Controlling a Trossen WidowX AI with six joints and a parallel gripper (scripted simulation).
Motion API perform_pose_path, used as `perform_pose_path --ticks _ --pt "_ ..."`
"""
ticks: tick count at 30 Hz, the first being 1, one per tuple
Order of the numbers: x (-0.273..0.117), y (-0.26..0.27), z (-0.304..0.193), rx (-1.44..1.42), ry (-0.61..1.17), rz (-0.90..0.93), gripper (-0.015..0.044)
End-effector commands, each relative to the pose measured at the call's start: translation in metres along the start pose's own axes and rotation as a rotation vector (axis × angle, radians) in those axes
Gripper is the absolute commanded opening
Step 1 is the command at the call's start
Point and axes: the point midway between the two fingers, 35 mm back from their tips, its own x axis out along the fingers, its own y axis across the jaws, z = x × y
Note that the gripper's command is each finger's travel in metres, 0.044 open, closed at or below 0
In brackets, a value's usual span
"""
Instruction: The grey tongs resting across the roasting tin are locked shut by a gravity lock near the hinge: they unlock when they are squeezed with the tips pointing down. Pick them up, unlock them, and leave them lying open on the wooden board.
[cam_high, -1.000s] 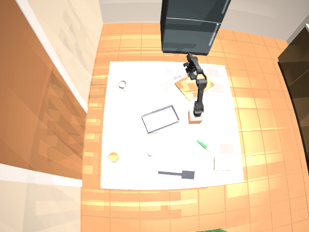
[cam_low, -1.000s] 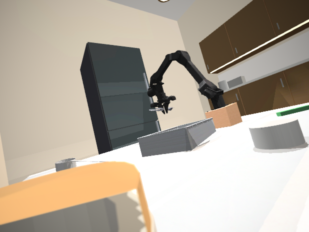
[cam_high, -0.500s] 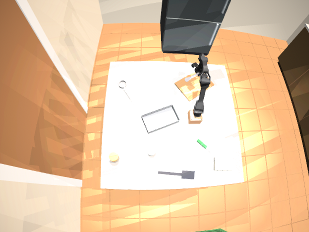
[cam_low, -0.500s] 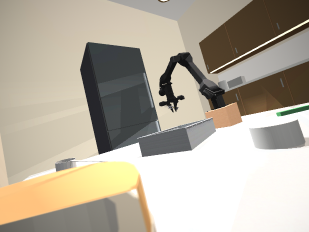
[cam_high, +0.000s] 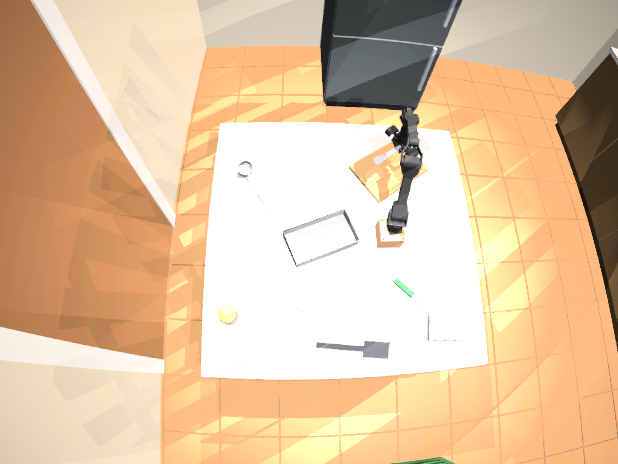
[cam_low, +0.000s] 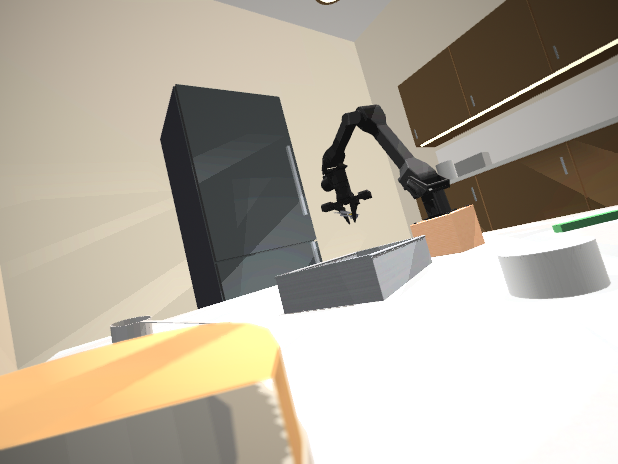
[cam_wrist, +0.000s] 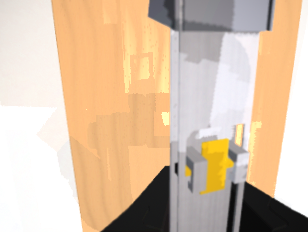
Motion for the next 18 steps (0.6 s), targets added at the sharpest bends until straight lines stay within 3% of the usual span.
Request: perform_pose_path --ticks 1,18 --pt "0.002 0.0009 0.0008 -0.023 -0.059 -0.016 -0.015" --pt "0.0015 0.0099 0.0015 -0.102 -0.541 -0.08 -0.015"
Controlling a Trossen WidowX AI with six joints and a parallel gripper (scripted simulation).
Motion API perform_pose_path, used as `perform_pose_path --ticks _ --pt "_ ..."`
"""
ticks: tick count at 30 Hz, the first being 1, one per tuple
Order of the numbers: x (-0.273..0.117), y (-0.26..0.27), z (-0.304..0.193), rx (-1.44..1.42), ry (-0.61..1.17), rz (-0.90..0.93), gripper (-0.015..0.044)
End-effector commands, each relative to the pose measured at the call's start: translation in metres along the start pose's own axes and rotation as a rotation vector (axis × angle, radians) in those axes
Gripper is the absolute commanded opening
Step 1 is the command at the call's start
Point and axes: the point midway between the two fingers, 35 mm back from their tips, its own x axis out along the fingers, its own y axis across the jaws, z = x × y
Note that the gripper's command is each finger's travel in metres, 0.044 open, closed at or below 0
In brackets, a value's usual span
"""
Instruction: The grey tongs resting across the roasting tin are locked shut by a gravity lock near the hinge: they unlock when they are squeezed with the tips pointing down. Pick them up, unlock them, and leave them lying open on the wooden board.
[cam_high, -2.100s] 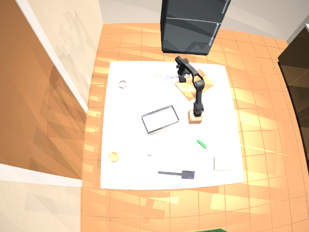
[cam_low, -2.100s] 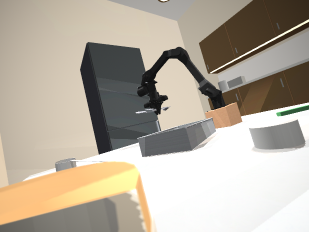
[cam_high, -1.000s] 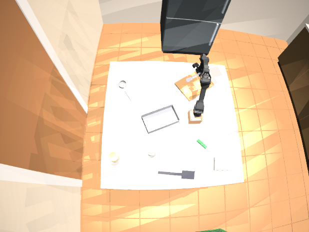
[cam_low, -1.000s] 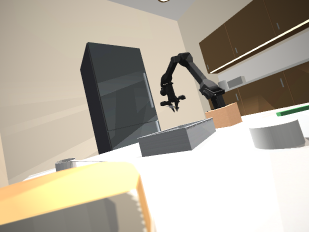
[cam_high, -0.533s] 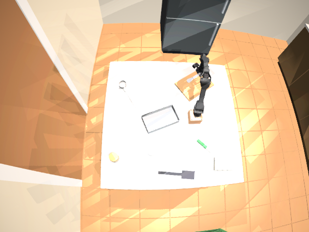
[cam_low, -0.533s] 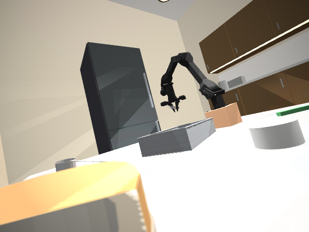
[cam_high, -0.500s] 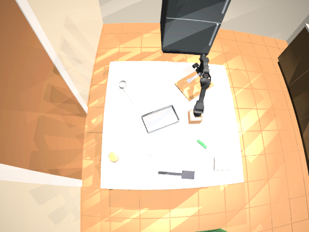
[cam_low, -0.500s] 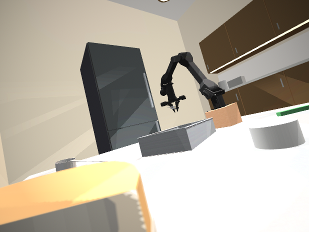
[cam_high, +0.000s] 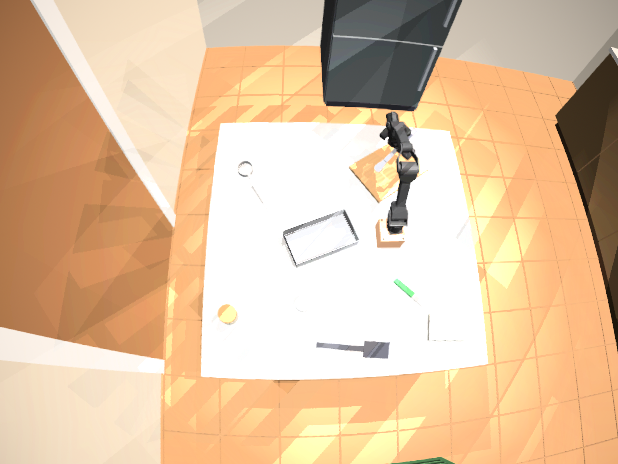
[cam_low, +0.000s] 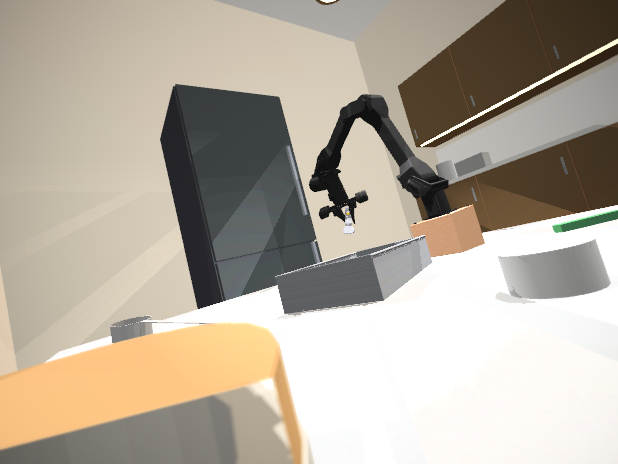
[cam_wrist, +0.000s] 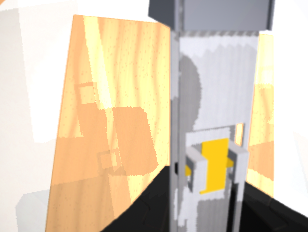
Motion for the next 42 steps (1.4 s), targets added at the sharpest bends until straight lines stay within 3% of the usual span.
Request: perform_pose_path --ticks 1,24,42 --pt "-0.005 0.002 0.002 -0.001 -0.141 -0.01 -0.015" --pt "-0.054 -0.008 -0.012 0.123 -0.75 0.01 -0.015" --pt "-0.056 -0.01 -0.013 0.13 -0.766 0.012 -0.015"
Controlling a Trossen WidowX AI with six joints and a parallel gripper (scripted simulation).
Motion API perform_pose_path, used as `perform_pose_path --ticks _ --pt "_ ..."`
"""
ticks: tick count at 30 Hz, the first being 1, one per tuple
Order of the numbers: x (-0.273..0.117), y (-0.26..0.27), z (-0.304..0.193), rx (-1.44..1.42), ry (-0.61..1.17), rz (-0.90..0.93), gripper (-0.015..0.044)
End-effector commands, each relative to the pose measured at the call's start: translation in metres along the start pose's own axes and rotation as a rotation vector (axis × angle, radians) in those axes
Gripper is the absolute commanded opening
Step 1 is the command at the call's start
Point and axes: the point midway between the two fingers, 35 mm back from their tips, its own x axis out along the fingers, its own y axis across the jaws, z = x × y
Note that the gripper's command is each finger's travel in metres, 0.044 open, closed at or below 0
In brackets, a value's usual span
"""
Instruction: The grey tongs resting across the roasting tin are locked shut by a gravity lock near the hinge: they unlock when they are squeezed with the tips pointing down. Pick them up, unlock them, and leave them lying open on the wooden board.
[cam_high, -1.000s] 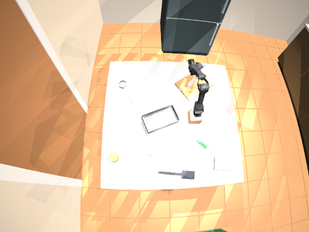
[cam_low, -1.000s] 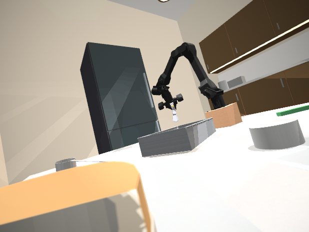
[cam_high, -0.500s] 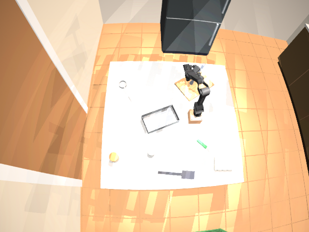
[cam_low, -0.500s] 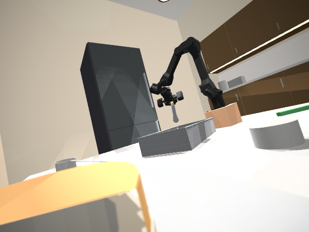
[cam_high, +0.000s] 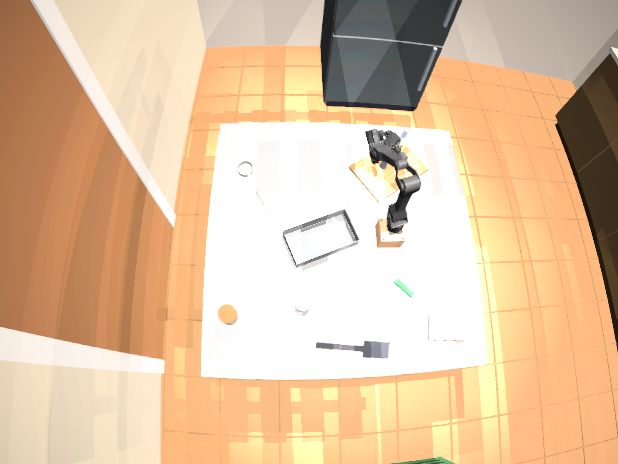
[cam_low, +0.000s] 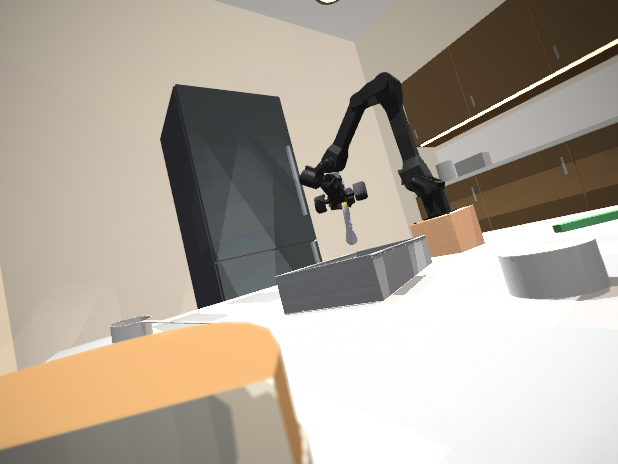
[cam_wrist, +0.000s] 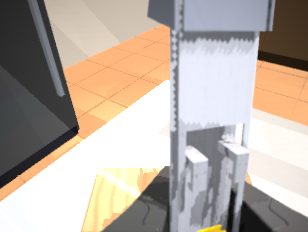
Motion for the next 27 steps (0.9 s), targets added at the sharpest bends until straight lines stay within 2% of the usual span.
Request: perform_pose_path --ticks 1,22,27 --pt "-0.0003 -0.0005 0.0015 0.007 -0.009 -0.003 -0.015" --pt "-0.0003 -0.0005 0.0015 0.007 -0.009 -0.003 -0.015" --pt "0.0058 0.0026 -0.0008 -0.016 0.043 -0.003 -0.015"
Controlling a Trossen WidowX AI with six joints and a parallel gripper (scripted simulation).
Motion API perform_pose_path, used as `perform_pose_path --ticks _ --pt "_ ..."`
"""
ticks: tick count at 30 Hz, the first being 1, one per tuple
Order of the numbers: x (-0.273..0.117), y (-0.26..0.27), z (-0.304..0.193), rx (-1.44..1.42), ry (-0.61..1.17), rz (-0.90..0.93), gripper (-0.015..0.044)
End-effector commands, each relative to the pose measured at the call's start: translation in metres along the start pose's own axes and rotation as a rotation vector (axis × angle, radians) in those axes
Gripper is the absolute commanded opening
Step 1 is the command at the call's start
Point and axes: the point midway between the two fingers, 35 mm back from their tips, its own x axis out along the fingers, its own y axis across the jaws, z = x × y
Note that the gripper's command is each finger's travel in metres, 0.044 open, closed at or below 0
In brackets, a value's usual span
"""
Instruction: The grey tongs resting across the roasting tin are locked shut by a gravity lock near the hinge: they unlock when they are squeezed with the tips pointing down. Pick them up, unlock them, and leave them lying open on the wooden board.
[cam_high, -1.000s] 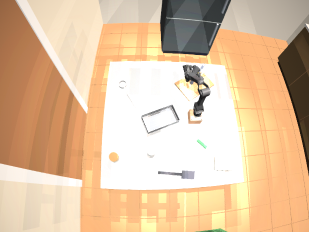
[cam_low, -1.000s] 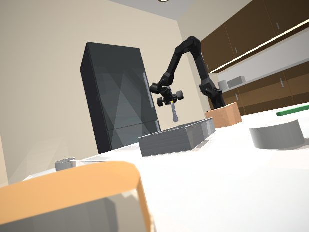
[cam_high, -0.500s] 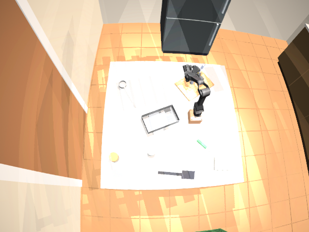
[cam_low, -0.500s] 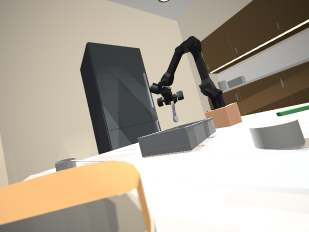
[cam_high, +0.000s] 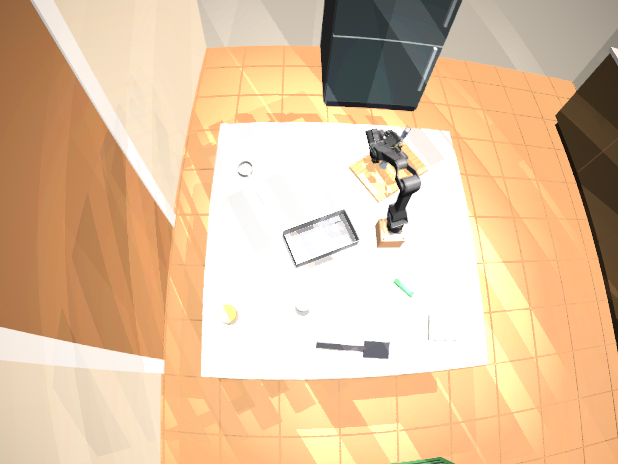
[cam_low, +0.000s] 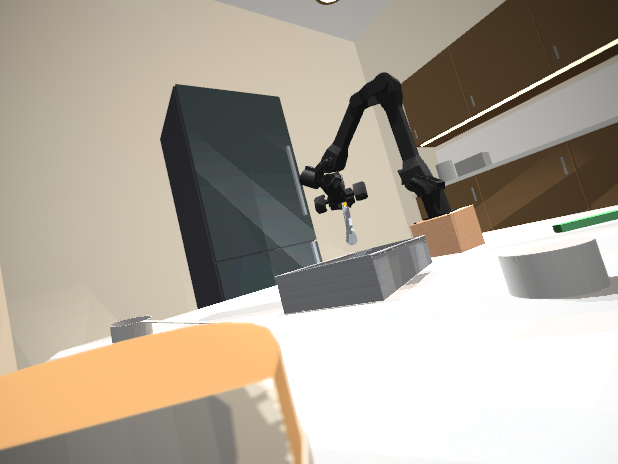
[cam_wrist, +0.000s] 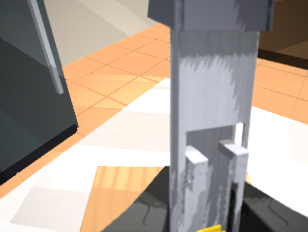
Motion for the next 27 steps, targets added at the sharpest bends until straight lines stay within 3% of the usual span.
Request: perform_pose_path --ticks 1,27 --pt "0.007 0.003 -0.001 -0.019 0.053 -0.001 -0.015" --pt "0.046 0.009 -0.025 -0.121 0.659 -0.01 -0.015"
